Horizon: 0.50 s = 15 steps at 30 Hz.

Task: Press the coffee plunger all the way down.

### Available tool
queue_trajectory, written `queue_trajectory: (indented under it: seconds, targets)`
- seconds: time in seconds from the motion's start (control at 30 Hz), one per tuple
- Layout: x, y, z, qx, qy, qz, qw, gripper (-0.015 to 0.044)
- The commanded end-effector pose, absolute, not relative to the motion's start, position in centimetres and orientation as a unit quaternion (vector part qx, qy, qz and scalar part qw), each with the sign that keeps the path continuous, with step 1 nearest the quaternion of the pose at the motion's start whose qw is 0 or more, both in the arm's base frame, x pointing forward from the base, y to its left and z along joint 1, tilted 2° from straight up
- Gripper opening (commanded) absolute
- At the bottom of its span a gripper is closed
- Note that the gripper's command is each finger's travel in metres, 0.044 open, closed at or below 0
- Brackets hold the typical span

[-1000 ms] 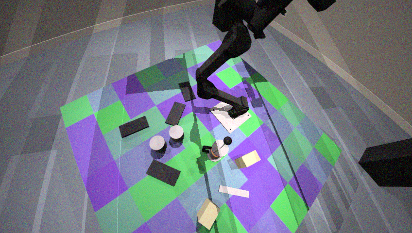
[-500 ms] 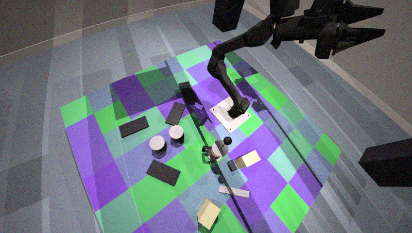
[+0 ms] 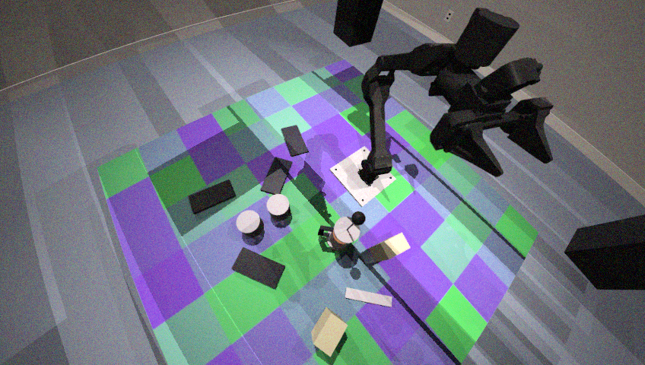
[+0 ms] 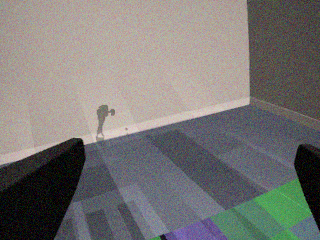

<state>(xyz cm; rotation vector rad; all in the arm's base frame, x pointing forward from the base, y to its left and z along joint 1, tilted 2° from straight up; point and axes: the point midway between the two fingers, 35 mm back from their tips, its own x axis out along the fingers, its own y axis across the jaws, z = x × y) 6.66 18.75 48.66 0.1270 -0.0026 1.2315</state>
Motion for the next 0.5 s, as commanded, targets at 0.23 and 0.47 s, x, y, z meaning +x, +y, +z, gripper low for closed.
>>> queue_trajectory:
  seconds: [0.23,0.47]
  targets:
    - [16.1,14.2,39.4,-0.045,0.154,0.348,0.924,0.044]
    - [18.6,10.4,35.7,-0.061,0.232,0.248,0.939,0.044]
